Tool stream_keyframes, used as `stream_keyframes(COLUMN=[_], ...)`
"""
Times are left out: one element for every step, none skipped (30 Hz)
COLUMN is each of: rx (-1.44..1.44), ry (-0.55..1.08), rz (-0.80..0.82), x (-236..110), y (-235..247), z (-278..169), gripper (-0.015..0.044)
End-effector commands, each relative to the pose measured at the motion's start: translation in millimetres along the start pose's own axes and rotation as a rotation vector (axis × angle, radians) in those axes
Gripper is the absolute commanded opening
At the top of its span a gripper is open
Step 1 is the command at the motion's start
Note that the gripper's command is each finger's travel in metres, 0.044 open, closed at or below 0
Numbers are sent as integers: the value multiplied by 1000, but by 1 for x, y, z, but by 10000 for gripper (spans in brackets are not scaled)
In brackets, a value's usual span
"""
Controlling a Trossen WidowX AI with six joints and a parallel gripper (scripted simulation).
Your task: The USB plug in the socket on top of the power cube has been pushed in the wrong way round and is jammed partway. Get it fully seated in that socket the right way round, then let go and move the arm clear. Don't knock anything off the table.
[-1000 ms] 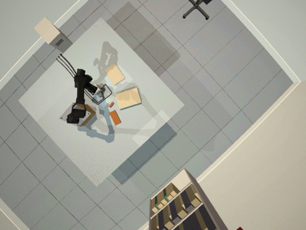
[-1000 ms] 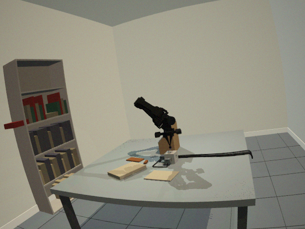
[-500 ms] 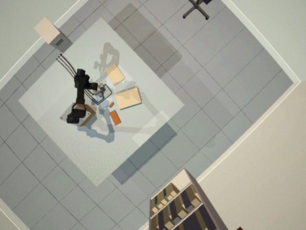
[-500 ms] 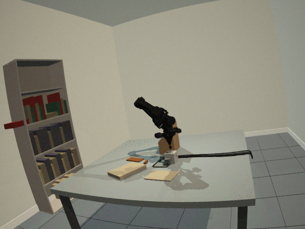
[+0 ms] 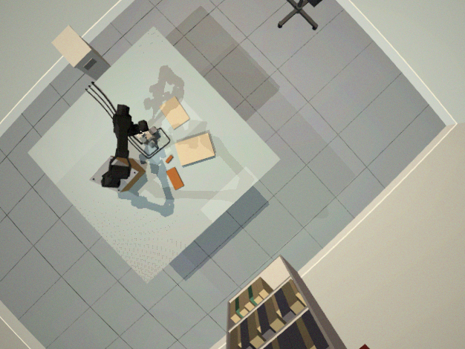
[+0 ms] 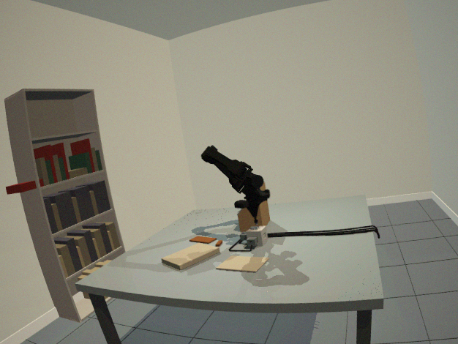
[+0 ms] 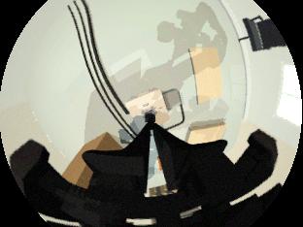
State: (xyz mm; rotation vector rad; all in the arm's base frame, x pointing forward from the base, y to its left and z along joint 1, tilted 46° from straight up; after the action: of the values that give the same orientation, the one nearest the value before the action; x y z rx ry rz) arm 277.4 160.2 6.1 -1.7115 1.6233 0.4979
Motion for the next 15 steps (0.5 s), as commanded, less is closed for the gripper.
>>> stream_keyframes(rx=[-116, -142, -168, -194, -221, -247, -273, -299, -325, -351, -378, -404, -426, -441, -445], ry=[-1, -1, -1, -1, -1, -1, -1, -1, -1, -1, -1, -1, -1, -1, -1], rz=[0, 0, 0, 0, 0, 0, 0, 0, 0, 0, 0, 0, 0, 0, 0], x=[0, 0, 0, 0, 0, 0, 0, 0, 0, 0, 0, 0, 0, 0, 0], y=[0, 0, 0, 0, 0, 0, 0, 0, 0, 0, 0, 0, 0, 0, 0], z=[0, 0, 0, 0, 0, 0, 0, 0, 0, 0, 0, 0, 0, 0, 0], gripper=[0, 0, 0, 0, 0, 0, 0, 0, 0, 0, 0, 0, 0, 0, 0])
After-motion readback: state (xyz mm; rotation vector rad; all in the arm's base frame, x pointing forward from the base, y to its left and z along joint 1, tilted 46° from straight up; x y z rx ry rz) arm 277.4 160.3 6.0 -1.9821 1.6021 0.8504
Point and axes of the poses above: the point midway between the two fingers, 35 mm back from their tips, its own x axis out along the fingers, its own y axis across the jaws, z = x × y, the point moved 9 cm from there along -x, back along the fingers, and after that the axes turned 12 degrees about -x, right-handed, at the moved point
